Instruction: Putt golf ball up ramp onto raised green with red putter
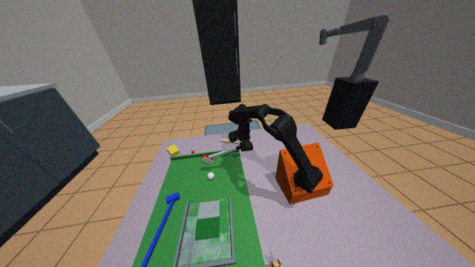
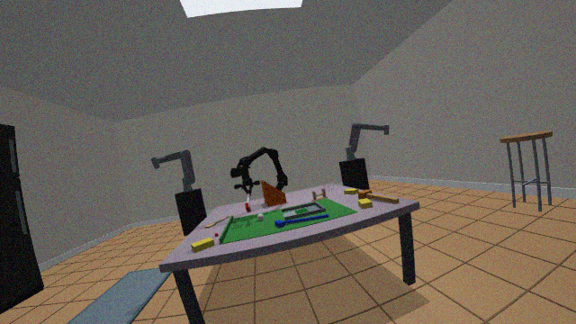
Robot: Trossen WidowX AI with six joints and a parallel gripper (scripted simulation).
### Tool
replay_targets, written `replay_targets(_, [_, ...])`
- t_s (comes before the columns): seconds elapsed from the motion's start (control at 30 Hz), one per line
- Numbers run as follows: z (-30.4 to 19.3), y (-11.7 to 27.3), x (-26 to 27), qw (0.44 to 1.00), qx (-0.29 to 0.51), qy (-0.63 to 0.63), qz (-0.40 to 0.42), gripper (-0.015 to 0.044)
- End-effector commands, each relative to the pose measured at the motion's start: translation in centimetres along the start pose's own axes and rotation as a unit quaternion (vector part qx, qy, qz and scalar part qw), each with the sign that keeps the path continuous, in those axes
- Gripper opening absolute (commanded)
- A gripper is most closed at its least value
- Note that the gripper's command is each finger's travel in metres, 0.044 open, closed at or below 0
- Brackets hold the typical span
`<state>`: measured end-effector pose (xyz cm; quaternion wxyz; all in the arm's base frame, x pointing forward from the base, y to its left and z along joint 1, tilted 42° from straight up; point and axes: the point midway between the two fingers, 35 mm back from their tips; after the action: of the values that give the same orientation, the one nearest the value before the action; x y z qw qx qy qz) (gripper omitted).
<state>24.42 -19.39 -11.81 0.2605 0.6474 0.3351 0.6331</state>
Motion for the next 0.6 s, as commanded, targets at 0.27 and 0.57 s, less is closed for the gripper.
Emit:
replay_targets(0.27, [0.1, -3.6, -0.2, 1.000, -0.001, -0.004, -0.001, 0.0000])
replay_targets(0.57, [0.1, -4.6, -0.2, 1.000, -0.001, -0.004, -0.001, 0.0000])
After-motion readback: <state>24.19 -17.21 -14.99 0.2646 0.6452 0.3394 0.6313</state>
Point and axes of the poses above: the point midway between the two fingers, 35 mm back from their tips, its own y axis back along the fingers, its own x axis across the jaws, z = x × y
